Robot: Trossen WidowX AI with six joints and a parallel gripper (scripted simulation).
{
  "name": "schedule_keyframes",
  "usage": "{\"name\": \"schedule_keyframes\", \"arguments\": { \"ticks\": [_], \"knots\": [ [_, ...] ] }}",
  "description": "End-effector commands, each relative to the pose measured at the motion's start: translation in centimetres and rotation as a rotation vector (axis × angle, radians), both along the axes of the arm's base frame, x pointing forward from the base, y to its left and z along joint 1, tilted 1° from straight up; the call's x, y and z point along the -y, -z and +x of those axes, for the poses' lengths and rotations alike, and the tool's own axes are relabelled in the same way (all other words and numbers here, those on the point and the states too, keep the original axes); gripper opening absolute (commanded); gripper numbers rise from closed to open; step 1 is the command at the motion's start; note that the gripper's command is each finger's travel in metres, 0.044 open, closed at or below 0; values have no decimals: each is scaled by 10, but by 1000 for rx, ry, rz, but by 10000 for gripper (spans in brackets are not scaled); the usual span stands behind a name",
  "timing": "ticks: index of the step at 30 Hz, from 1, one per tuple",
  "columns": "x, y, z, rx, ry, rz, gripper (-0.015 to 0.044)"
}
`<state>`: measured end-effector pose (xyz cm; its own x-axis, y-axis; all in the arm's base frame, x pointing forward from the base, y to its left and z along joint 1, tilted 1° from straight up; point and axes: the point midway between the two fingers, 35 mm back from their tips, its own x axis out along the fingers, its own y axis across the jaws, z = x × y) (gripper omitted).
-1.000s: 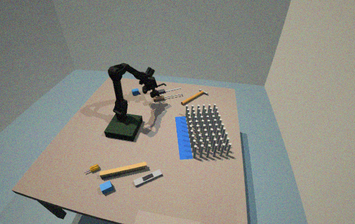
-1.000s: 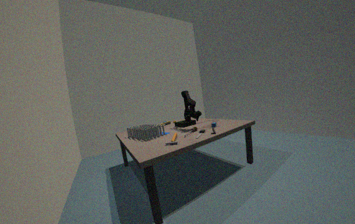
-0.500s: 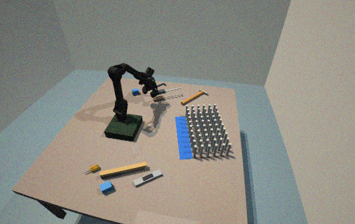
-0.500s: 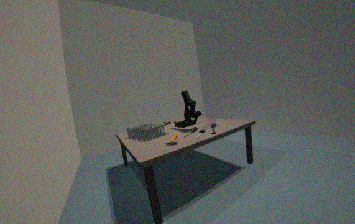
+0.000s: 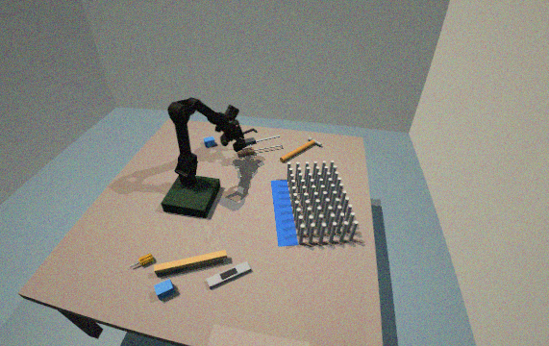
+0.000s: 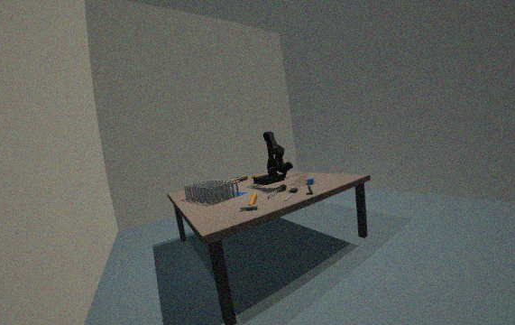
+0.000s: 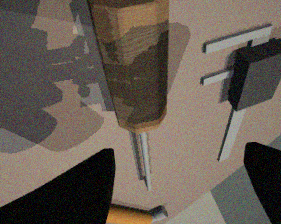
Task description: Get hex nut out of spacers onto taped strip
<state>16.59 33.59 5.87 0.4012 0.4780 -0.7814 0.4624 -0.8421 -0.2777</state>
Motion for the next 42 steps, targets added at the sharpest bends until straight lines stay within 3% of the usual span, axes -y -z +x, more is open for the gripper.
{"name": "schedule_keyframes", "arguments": {
  "ticks": [1, 37, 40, 42],
  "knots": [
    [0, 8, 1, 3, -2, -7, 280],
    [2, 63, 2, 3, -2, -7, 280],
    [2, 63, 2, 3, -2, -7, 201],
    [2, 63, 2, 3, -2, -7, 188]
  ]
}}
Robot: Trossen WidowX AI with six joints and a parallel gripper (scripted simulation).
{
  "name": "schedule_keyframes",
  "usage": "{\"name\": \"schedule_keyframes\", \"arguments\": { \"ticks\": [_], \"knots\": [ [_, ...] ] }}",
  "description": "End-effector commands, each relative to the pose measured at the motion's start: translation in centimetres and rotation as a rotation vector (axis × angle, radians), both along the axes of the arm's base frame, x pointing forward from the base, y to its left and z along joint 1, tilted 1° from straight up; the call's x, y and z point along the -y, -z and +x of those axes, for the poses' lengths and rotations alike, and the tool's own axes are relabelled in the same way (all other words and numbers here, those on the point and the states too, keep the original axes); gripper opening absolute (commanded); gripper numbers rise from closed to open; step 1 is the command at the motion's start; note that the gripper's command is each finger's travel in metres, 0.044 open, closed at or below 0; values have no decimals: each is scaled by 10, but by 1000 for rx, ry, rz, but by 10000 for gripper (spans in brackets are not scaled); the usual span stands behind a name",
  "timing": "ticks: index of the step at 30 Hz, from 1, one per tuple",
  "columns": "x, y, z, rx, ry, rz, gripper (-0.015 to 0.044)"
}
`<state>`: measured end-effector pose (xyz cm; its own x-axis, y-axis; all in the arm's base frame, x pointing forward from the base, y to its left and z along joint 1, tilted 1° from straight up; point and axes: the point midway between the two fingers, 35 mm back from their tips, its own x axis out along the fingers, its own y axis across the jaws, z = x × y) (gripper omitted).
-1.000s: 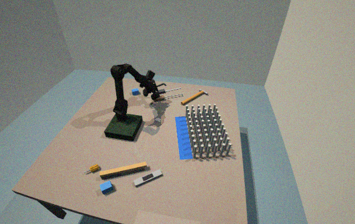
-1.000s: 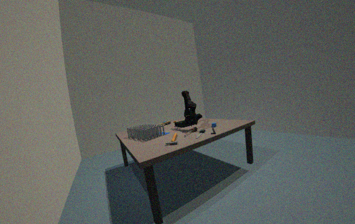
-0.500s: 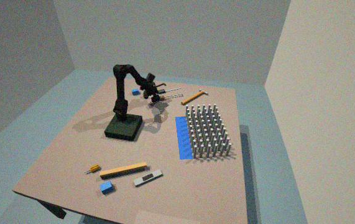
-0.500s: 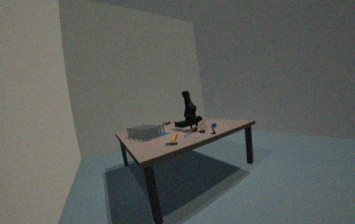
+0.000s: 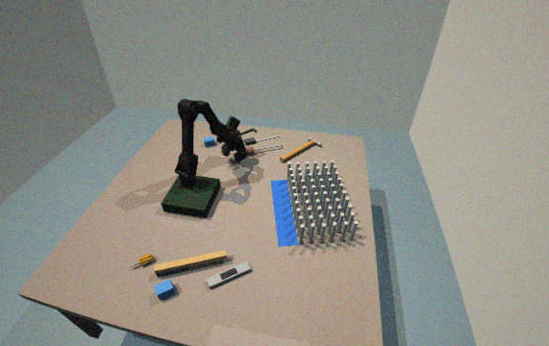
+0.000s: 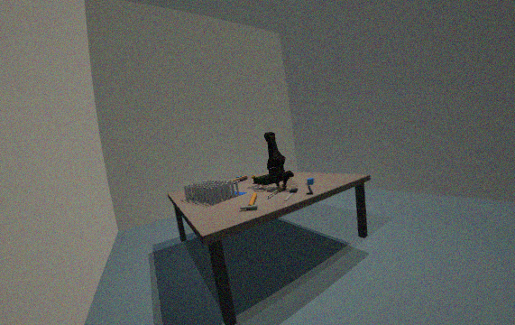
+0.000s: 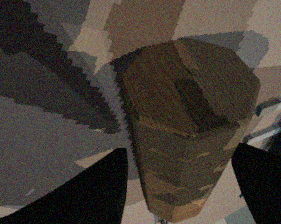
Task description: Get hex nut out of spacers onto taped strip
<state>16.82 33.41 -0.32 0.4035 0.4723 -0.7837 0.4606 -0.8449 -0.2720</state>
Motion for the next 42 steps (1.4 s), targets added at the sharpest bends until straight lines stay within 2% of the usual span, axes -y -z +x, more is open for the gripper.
{"name": "schedule_keyframes", "arguments": {
  "ticks": [1, 6, 12, 18, 37, 42],
  "knots": [
    [0, 1, 0, 1, -4, -1, 181],
    [0, 1, 0, 1, -4, -1, 148],
    [-3, -12, 0, -34, 42, 36, 0],
    [-9, -33, 2, -39, 49, 41, 0],
    [-1, -165, -3, -2, 2, 3, 0],
    [1, -170, -4, 0, 0, 1, 0]
  ]
}}
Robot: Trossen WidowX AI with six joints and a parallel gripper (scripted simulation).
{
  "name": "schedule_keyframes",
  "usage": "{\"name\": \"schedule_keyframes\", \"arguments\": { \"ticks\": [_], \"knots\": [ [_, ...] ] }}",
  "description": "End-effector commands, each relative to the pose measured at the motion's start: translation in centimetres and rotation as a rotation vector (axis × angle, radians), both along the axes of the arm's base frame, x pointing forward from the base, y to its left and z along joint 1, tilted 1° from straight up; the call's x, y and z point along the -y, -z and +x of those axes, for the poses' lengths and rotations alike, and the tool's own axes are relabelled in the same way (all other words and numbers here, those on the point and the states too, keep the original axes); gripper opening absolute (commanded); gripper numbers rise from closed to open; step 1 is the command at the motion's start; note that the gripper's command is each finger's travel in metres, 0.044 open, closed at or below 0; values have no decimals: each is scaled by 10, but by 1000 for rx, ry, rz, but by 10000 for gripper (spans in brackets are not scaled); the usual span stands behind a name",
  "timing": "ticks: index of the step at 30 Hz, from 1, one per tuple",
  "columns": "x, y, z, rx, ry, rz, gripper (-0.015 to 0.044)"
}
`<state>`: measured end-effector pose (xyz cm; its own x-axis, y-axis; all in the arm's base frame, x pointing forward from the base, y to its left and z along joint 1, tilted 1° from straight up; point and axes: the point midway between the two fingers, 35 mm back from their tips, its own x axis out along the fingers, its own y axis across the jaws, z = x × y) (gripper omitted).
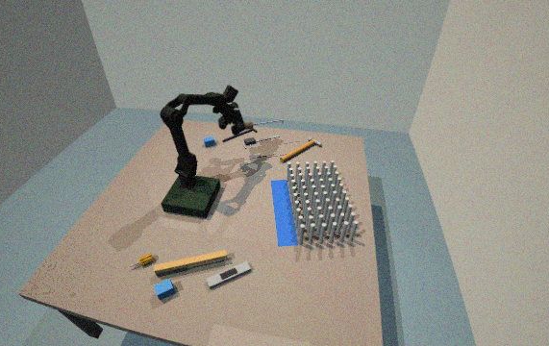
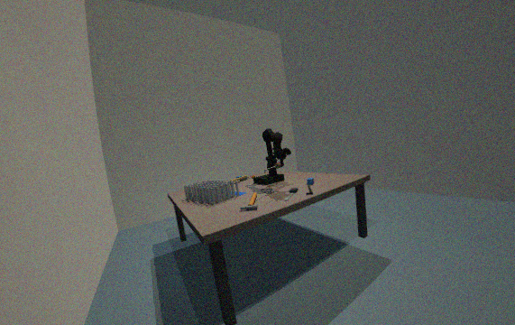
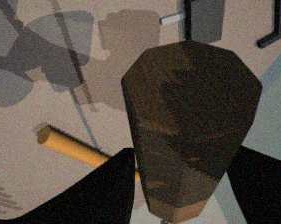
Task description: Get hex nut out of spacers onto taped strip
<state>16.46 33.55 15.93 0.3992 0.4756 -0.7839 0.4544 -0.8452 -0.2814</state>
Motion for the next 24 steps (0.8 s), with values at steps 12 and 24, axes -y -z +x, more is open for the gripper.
{"name": "schedule_keyframes", "arguments": {
  "ticks": [12, 24],
  "knots": [
    [-6, 2, 0, -22, 63, 0, 0],
    [14, -2, 27, -185, 367, 122, 0]
  ]
}}
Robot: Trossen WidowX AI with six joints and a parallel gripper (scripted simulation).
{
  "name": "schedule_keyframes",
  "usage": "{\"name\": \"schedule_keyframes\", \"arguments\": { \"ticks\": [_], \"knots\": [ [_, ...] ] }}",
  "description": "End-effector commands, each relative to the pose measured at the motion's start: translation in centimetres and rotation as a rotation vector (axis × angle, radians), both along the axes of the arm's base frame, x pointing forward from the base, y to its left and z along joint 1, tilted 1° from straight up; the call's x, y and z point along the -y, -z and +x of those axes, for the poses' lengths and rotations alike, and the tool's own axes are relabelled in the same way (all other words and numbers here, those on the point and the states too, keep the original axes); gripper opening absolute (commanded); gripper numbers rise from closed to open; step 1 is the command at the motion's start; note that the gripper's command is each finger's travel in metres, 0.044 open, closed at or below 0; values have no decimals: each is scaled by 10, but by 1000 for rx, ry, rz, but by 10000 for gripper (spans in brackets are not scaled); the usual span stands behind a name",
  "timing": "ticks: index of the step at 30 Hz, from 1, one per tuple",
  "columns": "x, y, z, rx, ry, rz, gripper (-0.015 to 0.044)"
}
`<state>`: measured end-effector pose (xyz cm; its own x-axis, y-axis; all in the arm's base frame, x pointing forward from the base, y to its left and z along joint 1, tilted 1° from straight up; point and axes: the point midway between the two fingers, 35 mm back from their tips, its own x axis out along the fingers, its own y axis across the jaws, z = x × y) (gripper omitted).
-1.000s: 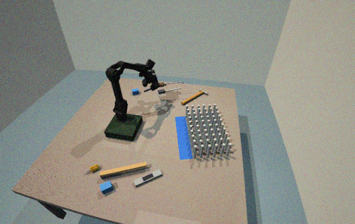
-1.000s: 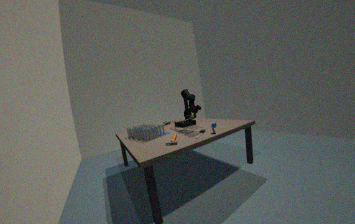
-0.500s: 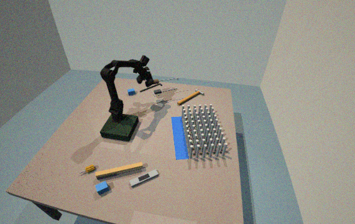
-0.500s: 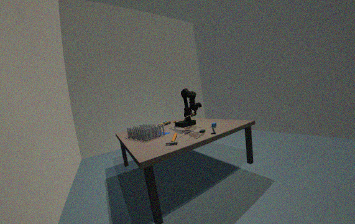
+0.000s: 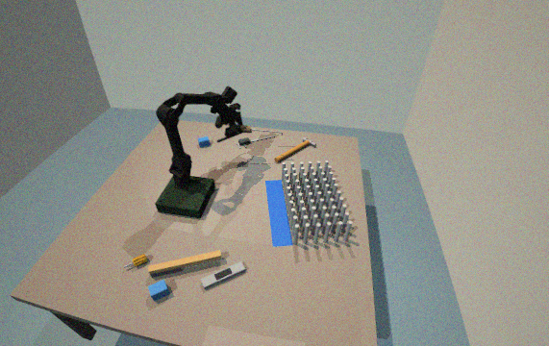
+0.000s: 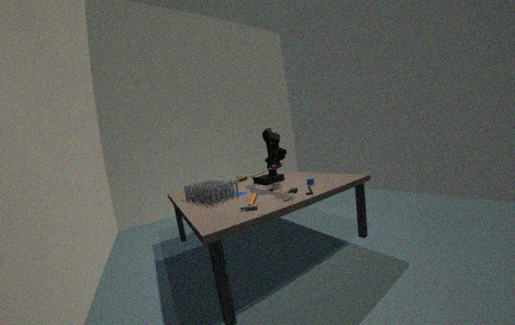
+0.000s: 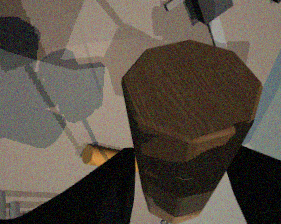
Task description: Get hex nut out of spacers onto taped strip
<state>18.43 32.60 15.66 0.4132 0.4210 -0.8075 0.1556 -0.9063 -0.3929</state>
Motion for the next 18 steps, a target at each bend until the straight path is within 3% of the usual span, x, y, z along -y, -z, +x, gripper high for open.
{"name": "schedule_keyframes", "arguments": {
  "ticks": [1, 18],
  "knots": [
    [6, -5, 9, -53, 110, 56, 0],
    [35, -12, 41, -258, 543, 253, 0]
  ]
}}
